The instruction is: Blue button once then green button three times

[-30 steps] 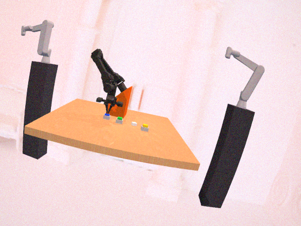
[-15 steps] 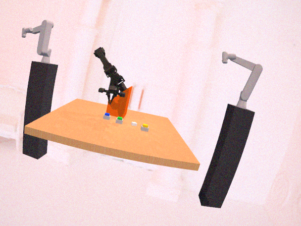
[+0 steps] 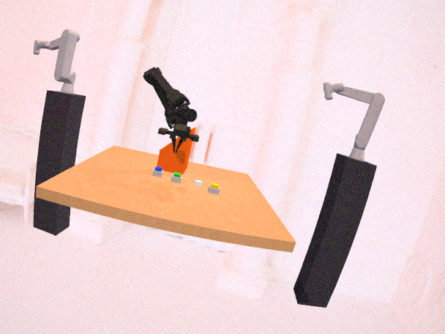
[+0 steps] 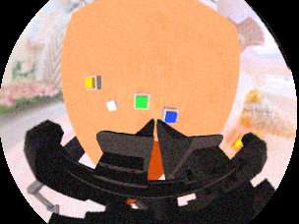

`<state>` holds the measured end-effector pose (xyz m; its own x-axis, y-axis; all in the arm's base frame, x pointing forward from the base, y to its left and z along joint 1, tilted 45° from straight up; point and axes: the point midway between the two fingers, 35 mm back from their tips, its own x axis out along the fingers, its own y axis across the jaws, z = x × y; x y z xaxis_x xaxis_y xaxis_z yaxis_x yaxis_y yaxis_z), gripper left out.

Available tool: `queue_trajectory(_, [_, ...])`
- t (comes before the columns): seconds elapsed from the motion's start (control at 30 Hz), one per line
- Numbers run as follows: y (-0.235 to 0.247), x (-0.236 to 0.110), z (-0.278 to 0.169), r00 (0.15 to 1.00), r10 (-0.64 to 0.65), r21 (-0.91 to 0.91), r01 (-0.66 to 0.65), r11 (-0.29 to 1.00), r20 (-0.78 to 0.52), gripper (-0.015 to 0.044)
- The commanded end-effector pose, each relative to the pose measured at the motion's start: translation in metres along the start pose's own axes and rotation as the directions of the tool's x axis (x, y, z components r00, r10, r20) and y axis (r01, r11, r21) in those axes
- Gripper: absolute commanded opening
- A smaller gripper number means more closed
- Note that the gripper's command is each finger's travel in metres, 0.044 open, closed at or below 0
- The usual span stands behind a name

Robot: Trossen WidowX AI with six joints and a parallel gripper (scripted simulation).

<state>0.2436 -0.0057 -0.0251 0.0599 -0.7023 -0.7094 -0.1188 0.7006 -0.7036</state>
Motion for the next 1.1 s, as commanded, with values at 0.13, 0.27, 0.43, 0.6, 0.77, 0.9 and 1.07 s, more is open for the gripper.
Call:
queue_trajectory(0.13, [0.032,0.001,0.007,1.0,0.0,0.001,0.0,1.0,-0.002,0.002])
queue_trajectory(0.27, [0.033,0.025,0.008,1.0,0.001,0.001,-0.001,1.0,-0.002,0.002])
queue_trajectory(0.43, [0.031,0.064,0.006,1.0,-0.004,0.001,0.004,1.0,-0.003,0.002])
queue_trajectory(0.6, [0.031,0.066,0.006,1.0,-0.004,0.001,0.004,1.0,-0.003,0.002])
queue_trajectory(0.77, [0.031,0.074,0.006,1.0,-0.004,0.001,0.004,1.0,-0.003,0.002])
queue_trajectory(0.9, [0.031,0.081,0.006,1.0,-0.004,0.001,0.004,1.0,-0.003,0.002])
queue_trajectory(1.07, [0.031,0.089,0.006,1.0,-0.005,0.001,0.005,1.0,-0.003,0.002])
